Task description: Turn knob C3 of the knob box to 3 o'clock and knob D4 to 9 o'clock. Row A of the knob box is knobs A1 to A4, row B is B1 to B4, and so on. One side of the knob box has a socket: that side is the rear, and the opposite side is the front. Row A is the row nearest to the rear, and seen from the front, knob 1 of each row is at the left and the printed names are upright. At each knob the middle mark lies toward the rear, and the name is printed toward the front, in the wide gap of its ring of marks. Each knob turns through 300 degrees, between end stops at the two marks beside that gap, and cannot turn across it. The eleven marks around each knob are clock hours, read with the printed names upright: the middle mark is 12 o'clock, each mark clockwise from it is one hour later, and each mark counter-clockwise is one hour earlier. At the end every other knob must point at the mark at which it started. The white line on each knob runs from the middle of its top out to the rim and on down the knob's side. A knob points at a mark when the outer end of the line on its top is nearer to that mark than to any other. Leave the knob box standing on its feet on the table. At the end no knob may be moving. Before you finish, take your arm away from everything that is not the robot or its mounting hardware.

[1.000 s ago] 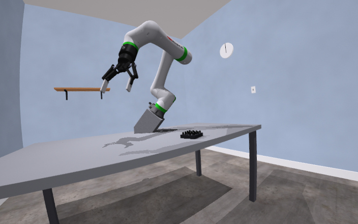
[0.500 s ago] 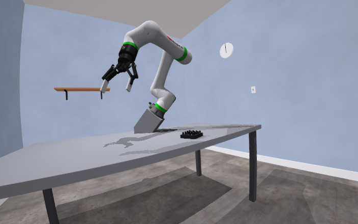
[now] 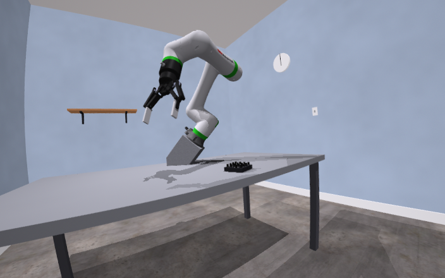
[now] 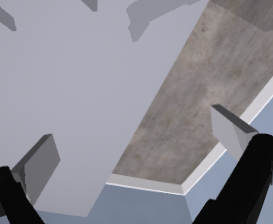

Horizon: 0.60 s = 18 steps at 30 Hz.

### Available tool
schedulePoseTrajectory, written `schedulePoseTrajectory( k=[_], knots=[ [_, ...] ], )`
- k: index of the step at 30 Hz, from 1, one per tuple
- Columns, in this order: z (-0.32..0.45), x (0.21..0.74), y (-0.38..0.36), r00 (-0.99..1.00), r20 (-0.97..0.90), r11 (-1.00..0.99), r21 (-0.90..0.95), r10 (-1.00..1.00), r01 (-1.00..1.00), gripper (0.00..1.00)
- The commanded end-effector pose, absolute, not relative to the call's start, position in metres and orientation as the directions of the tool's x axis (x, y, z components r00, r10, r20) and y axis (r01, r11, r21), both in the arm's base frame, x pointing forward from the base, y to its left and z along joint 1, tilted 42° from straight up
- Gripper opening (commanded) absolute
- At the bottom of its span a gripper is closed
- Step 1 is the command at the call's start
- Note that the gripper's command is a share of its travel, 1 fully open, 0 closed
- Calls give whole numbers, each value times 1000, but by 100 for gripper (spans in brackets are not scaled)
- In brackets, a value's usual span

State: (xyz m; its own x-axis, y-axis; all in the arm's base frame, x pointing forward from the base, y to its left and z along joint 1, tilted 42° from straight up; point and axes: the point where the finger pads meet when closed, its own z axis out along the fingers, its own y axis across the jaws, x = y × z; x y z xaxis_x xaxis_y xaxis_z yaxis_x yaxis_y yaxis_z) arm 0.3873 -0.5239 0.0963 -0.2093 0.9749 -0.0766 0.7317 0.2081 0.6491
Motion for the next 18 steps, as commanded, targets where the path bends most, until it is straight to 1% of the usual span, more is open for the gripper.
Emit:
schedulePoseTrajectory(
  k=[1,3,8,14,18],
  knots=[
    [103,400,-502,-151,-4,118,649,989,752,100],
    [109,413,-475,-88,82,14,644,993,765,100],
    [115,423,-452,-33,155,-73,632,987,772,100],
    [125,441,-399,93,310,-264,574,946,775,100],
    [126,443,-393,109,329,-288,564,938,774,100]
  ],
)
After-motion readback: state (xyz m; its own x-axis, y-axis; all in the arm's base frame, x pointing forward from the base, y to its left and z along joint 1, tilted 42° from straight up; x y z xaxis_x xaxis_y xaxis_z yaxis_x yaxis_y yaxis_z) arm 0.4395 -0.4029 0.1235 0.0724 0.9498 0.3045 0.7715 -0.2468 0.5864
